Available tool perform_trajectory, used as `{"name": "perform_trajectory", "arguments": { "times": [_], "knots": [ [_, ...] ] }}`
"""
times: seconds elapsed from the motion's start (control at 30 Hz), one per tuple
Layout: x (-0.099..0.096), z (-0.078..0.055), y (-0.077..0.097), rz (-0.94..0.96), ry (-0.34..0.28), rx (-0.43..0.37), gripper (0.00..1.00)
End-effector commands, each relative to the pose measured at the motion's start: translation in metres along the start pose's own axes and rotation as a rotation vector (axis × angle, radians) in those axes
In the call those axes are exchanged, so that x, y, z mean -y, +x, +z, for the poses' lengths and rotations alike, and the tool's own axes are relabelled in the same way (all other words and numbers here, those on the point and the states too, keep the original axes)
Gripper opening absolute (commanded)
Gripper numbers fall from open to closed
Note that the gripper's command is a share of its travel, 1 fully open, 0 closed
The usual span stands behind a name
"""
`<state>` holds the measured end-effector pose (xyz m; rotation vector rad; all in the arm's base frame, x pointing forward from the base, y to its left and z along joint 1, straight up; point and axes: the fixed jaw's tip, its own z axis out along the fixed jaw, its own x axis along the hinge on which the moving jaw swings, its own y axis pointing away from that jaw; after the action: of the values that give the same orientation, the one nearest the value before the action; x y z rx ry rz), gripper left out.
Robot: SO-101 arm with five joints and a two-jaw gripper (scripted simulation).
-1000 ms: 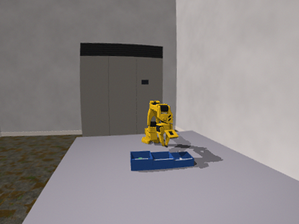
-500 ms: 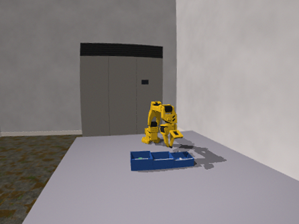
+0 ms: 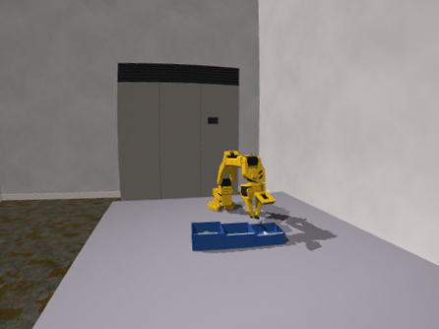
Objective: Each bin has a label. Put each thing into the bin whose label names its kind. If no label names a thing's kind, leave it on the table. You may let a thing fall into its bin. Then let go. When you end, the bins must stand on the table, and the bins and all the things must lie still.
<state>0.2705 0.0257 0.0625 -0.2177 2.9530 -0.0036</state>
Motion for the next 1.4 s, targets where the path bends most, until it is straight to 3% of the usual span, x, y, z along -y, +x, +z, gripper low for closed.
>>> {"name": "perform_trajectory", "arguments": {
  "times": [0.0, 0.33, 1.13, 1.17, 1.37],
  "knots": [
    [-0.005, -0.013, -0.014, -0.006, -0.001, 0.064, 0.00],
    [-0.020, -0.009, -0.028, -0.002, -0.013, 0.097, 0.00],
    [-0.021, -0.009, -0.029, -0.001, -0.014, 0.099, 0.00],
    [-0.028, -0.019, -0.037, -0.013, -0.021, 0.163, 0.00],
    [-0.028, -0.019, -0.037, -0.013, -0.021, 0.163, 0.00]
  ]
}}
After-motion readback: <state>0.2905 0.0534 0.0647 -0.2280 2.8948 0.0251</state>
